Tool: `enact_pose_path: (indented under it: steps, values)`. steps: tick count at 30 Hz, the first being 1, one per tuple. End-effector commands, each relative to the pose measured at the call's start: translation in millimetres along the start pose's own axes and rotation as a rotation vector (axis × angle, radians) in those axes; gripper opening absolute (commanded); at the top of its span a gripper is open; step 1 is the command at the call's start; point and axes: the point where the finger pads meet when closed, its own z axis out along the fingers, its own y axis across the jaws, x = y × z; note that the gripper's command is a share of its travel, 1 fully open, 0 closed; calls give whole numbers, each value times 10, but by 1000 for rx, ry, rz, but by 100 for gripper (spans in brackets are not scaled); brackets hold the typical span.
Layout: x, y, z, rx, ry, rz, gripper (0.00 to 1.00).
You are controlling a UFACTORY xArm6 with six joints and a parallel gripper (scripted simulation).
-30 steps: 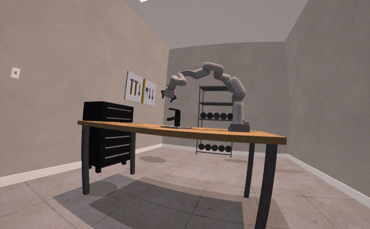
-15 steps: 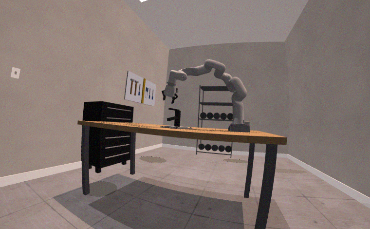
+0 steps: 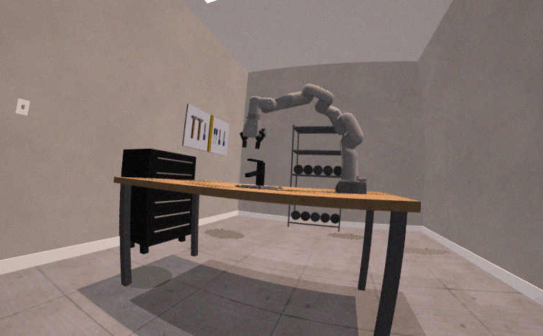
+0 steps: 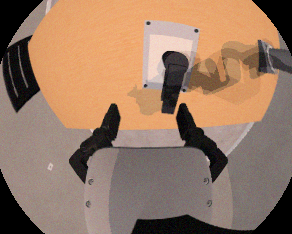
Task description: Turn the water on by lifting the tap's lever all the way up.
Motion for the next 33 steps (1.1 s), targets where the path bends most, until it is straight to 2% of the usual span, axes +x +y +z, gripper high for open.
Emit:
enact_pose_path:
  steps: [1, 5, 9, 10, 33]
  values:
    - [-169, 169, -67, -51, -50, 25, 100]
    - [-338, 347, -128, -104, -94, 44, 100]
    - [-367, 378, -139, -114, -101, 48, 100]
    - [-367, 378, -139, -114, -101, 48, 0]
    - [-367, 378, -139, -114, -101, 48, 0]
